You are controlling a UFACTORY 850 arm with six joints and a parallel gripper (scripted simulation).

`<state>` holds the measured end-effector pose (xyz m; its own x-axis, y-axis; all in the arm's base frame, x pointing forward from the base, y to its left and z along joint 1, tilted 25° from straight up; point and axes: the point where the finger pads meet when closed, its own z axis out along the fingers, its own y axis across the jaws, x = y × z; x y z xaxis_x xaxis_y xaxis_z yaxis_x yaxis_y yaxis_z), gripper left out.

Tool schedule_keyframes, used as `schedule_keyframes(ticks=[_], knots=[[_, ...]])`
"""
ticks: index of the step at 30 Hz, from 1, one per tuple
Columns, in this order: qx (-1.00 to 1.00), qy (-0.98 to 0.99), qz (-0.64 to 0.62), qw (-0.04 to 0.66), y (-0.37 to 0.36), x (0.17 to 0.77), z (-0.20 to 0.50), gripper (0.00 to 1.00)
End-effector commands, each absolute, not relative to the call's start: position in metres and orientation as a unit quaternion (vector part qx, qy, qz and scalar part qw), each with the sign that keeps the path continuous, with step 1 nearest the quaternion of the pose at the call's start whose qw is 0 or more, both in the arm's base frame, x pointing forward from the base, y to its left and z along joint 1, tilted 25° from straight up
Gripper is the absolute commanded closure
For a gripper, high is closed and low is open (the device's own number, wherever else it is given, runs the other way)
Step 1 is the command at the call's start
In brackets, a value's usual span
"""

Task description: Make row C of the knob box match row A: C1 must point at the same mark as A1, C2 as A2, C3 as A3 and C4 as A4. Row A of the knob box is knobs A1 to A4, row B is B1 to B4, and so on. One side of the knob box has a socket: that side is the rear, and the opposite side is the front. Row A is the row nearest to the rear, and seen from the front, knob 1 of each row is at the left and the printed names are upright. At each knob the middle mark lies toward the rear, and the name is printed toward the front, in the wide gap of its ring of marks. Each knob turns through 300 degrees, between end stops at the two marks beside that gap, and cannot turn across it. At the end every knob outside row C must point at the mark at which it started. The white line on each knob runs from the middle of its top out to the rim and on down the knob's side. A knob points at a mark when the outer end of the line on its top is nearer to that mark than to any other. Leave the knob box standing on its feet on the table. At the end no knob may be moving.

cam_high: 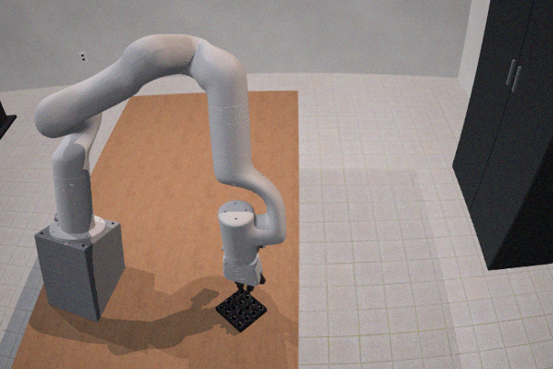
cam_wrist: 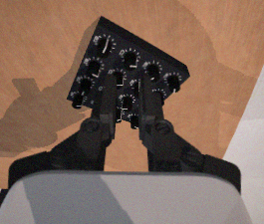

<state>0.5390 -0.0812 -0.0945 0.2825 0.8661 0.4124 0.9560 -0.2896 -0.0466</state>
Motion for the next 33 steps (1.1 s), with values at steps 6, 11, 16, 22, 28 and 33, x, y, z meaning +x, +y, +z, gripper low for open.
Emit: schedule_keyframes(ticks=[6, 11, 16, 22, 28, 33], knots=[[-0.698, -0.683, -0.183, 0.113, -0.0824, 0.5394, -0.0924, 0.81], [-0.655, -0.725, -0.190, 0.101, -0.0827, 0.5393, -0.0917, 0.81], [-0.609, -0.764, -0.196, 0.089, -0.0830, 0.5391, -0.0910, 0.81], [-0.547, -0.809, -0.202, 0.074, -0.0833, 0.5389, -0.0902, 0.81], [-0.485, -0.848, -0.207, 0.058, -0.0837, 0.5387, -0.0894, 0.81], [-0.432, -0.876, -0.211, 0.045, -0.0840, 0.5386, -0.0887, 0.81]])
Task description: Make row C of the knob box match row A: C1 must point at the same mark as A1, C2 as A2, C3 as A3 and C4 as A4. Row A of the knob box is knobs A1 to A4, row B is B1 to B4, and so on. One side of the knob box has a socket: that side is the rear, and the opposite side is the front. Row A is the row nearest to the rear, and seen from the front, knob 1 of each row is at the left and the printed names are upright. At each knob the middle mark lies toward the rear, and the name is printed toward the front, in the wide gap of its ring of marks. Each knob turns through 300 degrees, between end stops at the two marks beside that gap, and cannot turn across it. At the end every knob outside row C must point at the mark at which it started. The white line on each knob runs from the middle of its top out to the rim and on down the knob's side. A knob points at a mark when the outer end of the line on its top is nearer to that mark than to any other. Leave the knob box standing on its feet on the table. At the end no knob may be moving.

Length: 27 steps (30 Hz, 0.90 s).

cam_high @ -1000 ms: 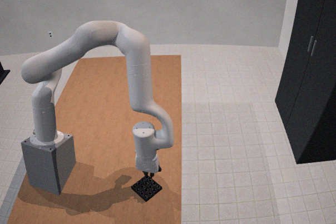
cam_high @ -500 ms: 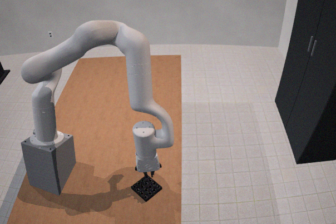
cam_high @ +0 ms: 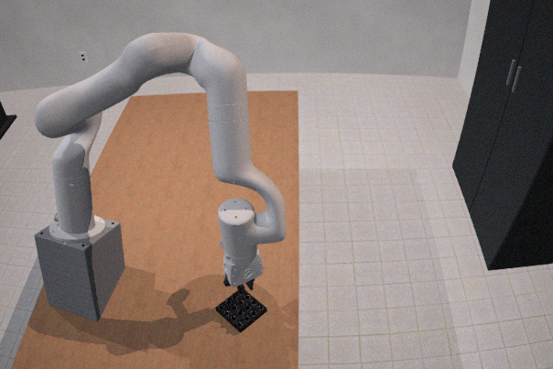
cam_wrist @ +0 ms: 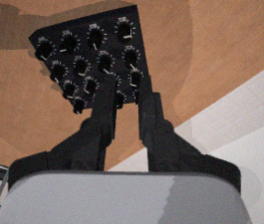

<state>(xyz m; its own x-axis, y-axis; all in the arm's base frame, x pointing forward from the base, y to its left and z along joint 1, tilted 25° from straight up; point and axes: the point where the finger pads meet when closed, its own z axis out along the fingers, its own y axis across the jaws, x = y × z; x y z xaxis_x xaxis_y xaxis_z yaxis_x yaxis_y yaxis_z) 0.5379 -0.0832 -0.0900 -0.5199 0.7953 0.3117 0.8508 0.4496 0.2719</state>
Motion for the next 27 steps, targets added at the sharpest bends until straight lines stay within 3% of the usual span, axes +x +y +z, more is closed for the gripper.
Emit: schedule_keyframes(ticks=[1, 27], knots=[[-0.420, -0.882, -0.211, 0.043, -0.0841, 0.5385, -0.0886, 0.81], [-0.134, -0.967, -0.214, -0.023, -0.0855, 0.5377, -0.0852, 0.81]])
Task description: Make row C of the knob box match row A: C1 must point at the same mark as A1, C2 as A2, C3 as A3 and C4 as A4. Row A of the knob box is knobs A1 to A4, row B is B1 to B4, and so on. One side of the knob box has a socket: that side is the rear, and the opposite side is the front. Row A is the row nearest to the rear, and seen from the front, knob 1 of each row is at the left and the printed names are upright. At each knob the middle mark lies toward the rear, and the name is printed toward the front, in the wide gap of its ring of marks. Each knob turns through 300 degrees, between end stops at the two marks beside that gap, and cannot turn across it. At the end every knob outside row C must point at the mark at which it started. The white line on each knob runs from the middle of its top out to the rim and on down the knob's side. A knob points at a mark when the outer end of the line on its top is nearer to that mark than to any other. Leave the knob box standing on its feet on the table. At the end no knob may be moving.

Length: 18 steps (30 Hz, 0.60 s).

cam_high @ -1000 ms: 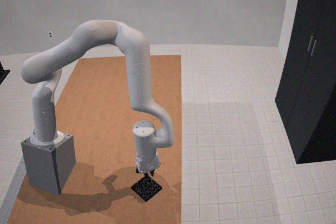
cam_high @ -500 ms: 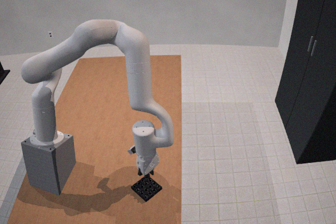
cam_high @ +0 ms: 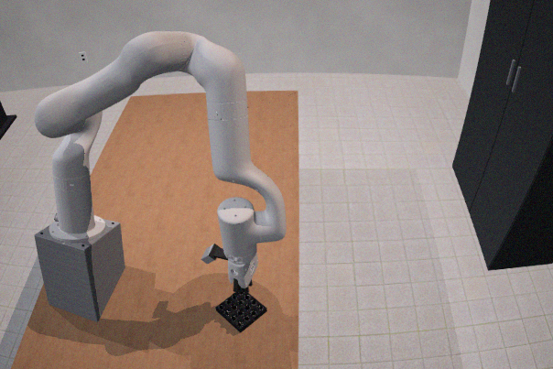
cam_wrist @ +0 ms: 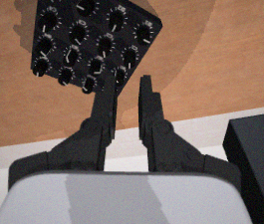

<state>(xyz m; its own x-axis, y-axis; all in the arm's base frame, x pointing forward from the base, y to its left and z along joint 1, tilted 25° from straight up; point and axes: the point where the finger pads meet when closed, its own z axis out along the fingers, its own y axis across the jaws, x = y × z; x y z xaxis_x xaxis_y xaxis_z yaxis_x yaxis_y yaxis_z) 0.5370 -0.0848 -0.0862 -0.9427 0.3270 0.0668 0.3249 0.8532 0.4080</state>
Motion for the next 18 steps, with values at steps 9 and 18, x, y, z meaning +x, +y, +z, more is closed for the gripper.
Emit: schedule_keyframes(ticks=[9, 18], knots=[[0.001, 0.977, 0.209, 0.052, -0.0861, 0.5373, -0.0837, 0.81], [-0.105, 0.971, 0.202, 0.075, -0.0866, 0.5370, -0.0826, 0.81]])
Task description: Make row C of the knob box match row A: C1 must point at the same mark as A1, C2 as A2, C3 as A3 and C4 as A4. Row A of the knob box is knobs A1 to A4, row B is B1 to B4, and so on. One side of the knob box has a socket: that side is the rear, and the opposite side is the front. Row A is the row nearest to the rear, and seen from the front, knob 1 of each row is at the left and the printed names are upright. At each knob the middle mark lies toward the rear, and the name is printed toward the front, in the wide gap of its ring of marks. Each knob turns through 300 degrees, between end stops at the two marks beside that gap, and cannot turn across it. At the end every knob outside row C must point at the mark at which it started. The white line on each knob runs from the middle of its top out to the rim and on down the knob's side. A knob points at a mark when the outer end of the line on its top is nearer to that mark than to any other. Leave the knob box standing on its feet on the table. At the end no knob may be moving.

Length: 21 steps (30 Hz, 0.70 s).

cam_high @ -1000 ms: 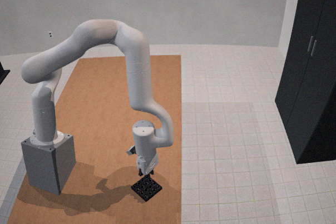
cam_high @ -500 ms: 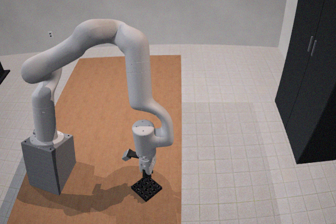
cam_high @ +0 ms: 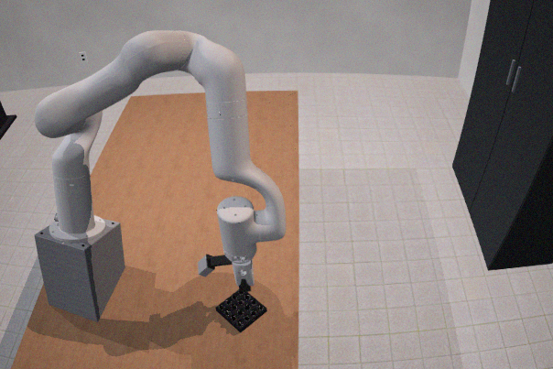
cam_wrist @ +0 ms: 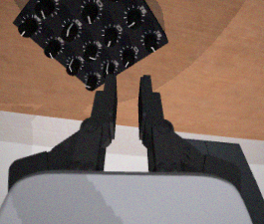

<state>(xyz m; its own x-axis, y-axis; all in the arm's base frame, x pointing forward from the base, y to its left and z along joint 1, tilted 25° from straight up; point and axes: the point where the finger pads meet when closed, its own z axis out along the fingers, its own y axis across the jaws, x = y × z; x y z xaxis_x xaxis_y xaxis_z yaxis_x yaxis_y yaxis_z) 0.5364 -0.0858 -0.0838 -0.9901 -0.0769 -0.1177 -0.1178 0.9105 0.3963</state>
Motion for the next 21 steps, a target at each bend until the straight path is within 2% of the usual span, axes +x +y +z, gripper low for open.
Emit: schedule_keyframes(ticks=[1, 21], knots=[[-0.122, 0.969, 0.201, 0.078, -0.0867, 0.5370, -0.0824, 0.81], [-0.331, 0.919, 0.179, 0.120, -0.0878, 0.5364, -0.0800, 0.81]])
